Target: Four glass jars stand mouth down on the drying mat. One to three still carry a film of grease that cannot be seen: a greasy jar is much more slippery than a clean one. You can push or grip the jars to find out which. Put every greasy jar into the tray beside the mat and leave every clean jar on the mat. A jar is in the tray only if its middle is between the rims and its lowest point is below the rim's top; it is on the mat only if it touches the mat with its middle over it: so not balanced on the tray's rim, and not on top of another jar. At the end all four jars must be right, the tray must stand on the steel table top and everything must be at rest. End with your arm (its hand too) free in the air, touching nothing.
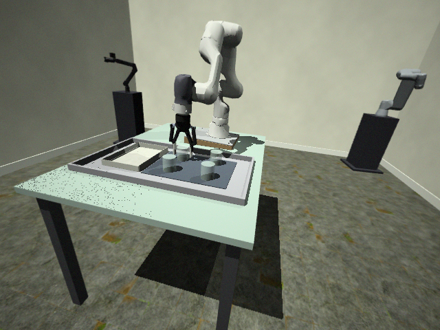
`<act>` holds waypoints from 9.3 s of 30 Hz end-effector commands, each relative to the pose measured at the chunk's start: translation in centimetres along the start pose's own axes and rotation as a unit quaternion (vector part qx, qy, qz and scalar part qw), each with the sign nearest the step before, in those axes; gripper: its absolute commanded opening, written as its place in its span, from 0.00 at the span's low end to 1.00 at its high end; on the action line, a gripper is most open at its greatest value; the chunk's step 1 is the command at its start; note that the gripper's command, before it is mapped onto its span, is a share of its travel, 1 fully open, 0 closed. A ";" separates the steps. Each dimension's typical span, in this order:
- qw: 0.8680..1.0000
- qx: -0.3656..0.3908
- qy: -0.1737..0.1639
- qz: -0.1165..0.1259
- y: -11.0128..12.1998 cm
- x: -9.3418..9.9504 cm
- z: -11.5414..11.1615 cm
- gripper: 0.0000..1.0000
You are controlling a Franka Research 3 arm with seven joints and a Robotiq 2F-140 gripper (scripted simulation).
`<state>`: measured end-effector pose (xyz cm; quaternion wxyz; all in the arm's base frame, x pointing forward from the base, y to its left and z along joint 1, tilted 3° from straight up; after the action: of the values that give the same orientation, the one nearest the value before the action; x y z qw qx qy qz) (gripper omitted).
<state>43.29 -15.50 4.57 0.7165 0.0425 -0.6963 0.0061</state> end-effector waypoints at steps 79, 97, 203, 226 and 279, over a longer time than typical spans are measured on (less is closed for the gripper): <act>1.000 0.001 -0.001 0.000 -0.1 -0.1 0.0 0.46; 1.000 0.001 -0.001 0.000 -0.1 -0.1 0.0 0.43; 1.000 0.001 -0.001 0.000 -0.1 8.4 0.0 0.00; 1.000 0.001 -0.001 0.000 -1.1 13.1 -0.1 0.00; 1.000 0.001 -0.001 0.000 -16.6 13.1 -1.6 0.00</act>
<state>46.41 -31.80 16.77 0.7154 0.0278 -0.6982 -0.0016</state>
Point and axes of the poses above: the point where the finger pads meet when closed, its own x axis back along the fingers, its own y axis across the jaws, z = x × y, the point moved 5 cm from there along x, back along the fingers, and after that the axes turned 12 degrees about x, right-handed, at the moved point
